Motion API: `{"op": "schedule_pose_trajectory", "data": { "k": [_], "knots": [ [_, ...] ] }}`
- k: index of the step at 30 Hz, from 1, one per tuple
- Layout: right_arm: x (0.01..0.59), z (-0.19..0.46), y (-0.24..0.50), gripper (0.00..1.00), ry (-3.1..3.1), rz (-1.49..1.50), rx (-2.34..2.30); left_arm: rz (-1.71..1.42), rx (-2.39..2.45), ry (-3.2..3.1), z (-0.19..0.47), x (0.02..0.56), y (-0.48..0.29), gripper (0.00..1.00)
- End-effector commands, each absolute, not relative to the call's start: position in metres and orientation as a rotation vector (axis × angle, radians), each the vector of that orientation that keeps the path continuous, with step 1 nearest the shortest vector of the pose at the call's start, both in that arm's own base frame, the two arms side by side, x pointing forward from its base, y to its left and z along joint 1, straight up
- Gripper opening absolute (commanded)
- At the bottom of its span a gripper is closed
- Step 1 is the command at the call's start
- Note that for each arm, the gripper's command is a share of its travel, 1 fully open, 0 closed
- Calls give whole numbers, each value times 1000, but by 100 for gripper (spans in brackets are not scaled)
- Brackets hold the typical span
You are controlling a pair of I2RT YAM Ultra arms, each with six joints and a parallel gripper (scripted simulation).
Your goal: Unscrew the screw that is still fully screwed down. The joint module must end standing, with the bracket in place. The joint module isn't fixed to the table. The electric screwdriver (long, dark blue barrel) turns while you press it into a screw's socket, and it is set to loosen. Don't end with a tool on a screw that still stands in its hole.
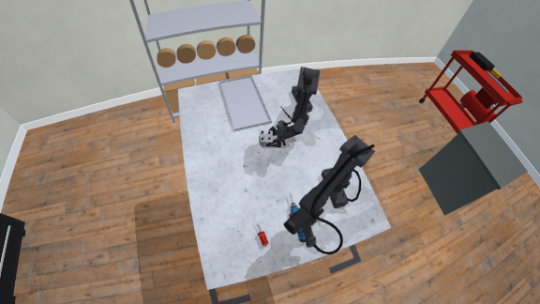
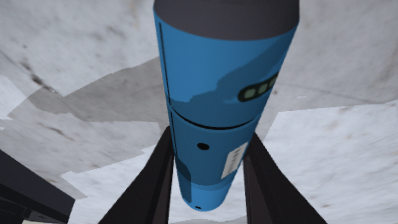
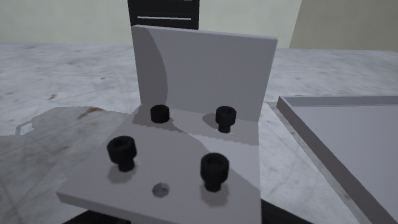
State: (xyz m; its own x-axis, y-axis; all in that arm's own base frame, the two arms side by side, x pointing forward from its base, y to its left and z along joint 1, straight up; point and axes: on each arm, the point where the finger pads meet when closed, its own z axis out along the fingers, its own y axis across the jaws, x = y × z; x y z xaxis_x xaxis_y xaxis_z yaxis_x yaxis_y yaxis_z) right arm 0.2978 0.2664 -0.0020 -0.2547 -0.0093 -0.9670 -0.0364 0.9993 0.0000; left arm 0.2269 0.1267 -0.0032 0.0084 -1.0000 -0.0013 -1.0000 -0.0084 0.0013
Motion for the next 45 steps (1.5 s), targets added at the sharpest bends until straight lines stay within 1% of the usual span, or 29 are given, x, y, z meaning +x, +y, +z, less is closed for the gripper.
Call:
{"op": "schedule_pose_trajectory", "data": {
  "k": [1, 10, 11, 22, 45],
  "knots": [
    [299, 1, 268, 59, 1823, 34, -25, 4, -2219, 2201, -1, 230, 129, 42],
    [299, 1, 268, 59, 1823, 34, -25, 4, -2219, 2201, -1, 230, 129, 42],
    [299, 1, 268, 59, 1823, 34, -25, 5, -2199, 2181, 10, 235, 133, 42],
    [299, 1, 268, 59, 1823, 34, -25, 5, -2199, 2181, 29, 234, 133, 42],
    [299, 1, 268, 59, 1823, 34, -25, 5, -2199, 2181, 51, 234, 133, 42]
  ]
}}
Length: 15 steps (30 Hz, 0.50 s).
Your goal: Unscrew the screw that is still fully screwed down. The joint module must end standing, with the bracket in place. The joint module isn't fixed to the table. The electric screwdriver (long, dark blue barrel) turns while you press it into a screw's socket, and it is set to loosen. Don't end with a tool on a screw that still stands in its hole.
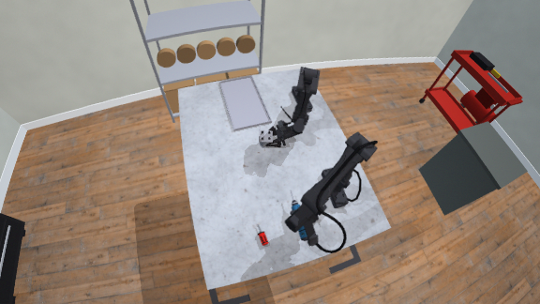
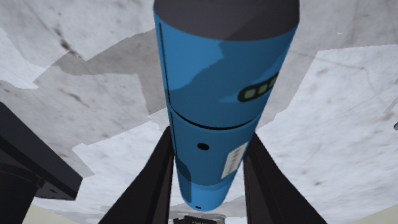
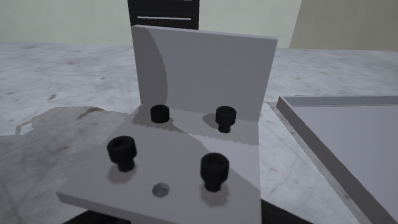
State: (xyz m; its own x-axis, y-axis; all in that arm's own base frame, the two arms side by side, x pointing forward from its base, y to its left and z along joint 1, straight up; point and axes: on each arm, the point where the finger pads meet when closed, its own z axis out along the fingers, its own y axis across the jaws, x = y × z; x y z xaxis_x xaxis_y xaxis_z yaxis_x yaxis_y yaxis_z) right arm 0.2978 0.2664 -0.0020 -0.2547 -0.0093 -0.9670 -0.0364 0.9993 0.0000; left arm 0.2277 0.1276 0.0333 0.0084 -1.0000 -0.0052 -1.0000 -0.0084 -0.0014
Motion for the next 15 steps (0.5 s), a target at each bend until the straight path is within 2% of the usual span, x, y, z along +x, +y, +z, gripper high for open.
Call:
{"op": "schedule_pose_trajectory", "data": {
  "k": [1, 15],
  "knots": [
    [299, 1, 268, 59, 1823, 34, -25, 5, -2199, 2181, 52, 233, 132, 42],
    [299, 1, 268, 59, 1823, 34, -25, 5, -2199, 2181, 69, 233, 132, 42]
  ]
}}
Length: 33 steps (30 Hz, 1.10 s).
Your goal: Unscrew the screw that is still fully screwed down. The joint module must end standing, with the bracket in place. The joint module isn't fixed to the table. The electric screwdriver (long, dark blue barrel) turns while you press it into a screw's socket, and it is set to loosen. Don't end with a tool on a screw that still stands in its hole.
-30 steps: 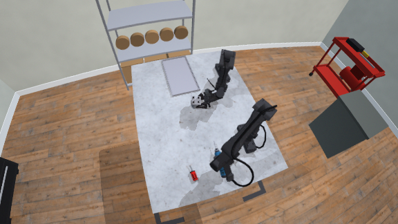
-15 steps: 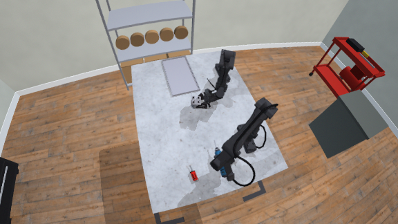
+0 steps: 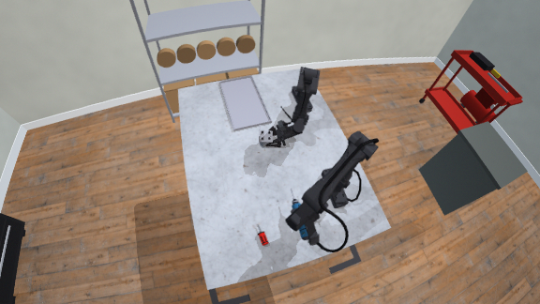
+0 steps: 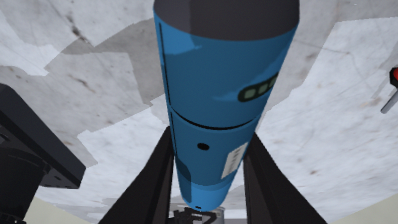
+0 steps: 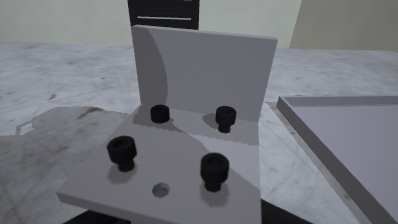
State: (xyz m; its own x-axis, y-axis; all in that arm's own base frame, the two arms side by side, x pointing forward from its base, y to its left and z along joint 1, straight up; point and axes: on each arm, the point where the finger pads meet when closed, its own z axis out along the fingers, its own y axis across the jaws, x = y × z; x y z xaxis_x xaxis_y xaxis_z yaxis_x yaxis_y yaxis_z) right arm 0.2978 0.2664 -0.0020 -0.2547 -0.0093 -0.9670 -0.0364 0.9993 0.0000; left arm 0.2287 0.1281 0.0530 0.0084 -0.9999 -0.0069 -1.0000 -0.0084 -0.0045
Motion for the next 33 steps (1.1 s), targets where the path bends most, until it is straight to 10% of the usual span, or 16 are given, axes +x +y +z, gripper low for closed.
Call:
{"op": "schedule_pose_trajectory", "data": {
  "k": [1, 33],
  "knots": [
    [299, 1, 268, 59, 1823, 34, -25, 5, -2199, 2181, 69, 233, 132, 42],
    [299, 1, 268, 59, 1823, 34, -25, 5, -2199, 2181, 109, 231, 131, 42]
  ]
}}
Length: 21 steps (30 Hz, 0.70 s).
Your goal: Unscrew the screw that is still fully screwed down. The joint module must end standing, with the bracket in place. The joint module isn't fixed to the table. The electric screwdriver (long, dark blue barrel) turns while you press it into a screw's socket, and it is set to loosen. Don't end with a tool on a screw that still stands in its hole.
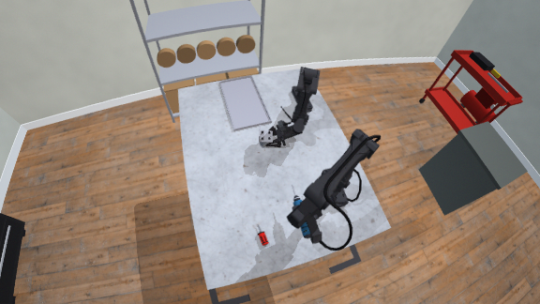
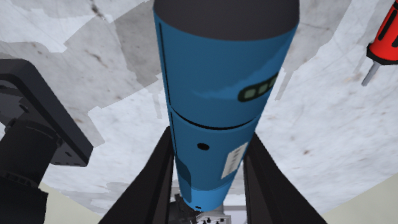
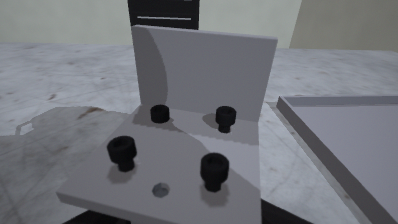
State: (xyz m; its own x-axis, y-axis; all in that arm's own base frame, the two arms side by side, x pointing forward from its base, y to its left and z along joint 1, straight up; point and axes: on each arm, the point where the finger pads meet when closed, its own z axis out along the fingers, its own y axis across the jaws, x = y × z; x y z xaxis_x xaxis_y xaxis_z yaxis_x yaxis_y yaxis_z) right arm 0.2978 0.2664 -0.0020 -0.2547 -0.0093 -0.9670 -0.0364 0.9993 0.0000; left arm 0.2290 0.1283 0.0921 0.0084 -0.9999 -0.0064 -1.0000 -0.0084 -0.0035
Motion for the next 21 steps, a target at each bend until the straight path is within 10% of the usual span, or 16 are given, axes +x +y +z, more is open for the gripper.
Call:
{"op": "schedule_pose_trajectory", "data": {
  "k": [1, 21],
  "knots": [
    [299, 1, 268, 59, 1823, 34, -25, 5, -2199, 2181, 109, 231, 131, 42],
    [299, 1, 268, 59, 1823, 34, -25, -8, -2187, 2199, 111, 231, 130, 42]
  ]
}}
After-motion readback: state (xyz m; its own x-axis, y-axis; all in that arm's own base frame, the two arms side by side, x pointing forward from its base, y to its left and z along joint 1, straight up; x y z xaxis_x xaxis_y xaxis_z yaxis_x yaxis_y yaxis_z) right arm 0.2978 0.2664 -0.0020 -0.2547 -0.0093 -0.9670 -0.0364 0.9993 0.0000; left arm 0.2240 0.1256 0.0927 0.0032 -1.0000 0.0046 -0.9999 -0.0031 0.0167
